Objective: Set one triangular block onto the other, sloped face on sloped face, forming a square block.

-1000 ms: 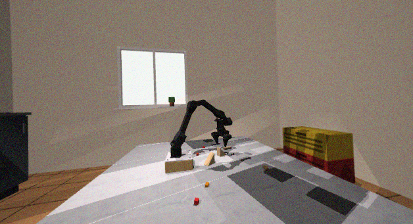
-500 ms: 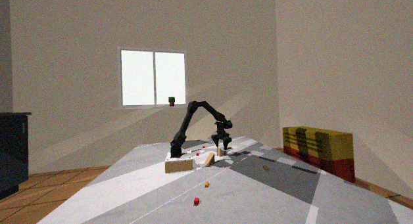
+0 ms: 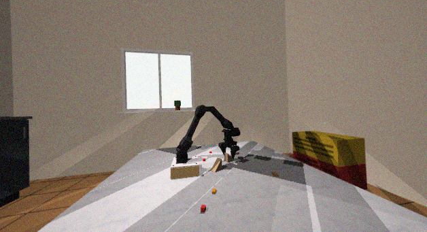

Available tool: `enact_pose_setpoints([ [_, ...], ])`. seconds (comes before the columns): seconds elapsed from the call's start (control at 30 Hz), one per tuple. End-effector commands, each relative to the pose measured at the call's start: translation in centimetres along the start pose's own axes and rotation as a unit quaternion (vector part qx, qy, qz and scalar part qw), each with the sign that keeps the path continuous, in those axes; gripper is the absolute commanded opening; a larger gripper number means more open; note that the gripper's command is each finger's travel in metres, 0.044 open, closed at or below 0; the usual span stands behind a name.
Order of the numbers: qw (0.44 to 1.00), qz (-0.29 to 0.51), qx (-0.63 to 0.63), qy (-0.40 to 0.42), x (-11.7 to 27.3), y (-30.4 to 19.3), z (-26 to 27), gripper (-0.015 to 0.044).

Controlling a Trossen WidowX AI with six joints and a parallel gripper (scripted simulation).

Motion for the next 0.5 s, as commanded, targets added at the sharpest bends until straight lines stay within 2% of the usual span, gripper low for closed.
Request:
enact_pose_setpoints([
  [0.0,1.0,0.003,0.0,0.003,-0.9,-0.2,0.1,0.044],
  [0.33,1.0,0.003,0.0,0.003,-2.2,-0.5,0.1,0.044],
  [0.47,1.0,0.003,0.0,0.003,-2.2,-0.5,0.1,0.0335],
])
Point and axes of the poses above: the point midway between the two fingers, 35 mm back from their tips, its own x axis back along the fingers, its own z axis across the jaws, y = z × x, the point moved 3 cm from there along x, back along the fingers, and after that the axes turned 7 degrees about x, right-handed, at the moved point
